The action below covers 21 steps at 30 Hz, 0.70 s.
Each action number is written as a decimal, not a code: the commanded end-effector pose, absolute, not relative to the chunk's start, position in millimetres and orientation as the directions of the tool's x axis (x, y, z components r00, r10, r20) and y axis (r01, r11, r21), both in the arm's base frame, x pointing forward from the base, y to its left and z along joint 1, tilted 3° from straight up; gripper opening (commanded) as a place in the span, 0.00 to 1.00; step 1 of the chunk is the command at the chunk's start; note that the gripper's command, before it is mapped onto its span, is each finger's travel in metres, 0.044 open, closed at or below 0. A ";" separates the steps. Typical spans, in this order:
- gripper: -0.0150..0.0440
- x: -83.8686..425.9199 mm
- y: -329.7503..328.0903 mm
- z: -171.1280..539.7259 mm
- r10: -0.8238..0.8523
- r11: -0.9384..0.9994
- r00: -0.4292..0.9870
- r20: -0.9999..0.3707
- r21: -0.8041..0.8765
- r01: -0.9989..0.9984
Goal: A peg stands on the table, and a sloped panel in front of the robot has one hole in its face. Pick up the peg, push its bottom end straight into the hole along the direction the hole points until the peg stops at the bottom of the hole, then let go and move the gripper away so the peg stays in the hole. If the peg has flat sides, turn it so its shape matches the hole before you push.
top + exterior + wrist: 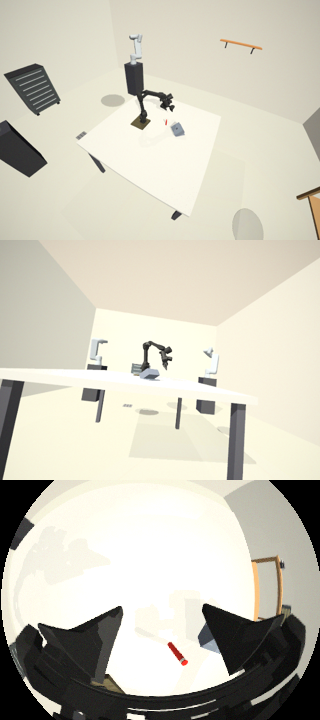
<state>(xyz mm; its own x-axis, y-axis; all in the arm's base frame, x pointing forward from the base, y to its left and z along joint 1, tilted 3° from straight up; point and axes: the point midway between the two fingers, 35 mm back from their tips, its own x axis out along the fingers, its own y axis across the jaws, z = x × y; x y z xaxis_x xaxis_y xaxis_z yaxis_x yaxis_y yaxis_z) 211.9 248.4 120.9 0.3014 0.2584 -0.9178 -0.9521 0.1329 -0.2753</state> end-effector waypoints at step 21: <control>1.00 247.9 178.1 114.6 0.053 0.799 0.150 -0.987 -0.048 -0.599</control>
<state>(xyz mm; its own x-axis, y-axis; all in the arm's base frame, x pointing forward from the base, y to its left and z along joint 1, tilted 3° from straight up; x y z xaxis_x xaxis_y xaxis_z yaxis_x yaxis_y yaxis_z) 243.9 185.7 115.0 0.1758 0.0715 -0.9818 -0.6746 0.7351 -0.0673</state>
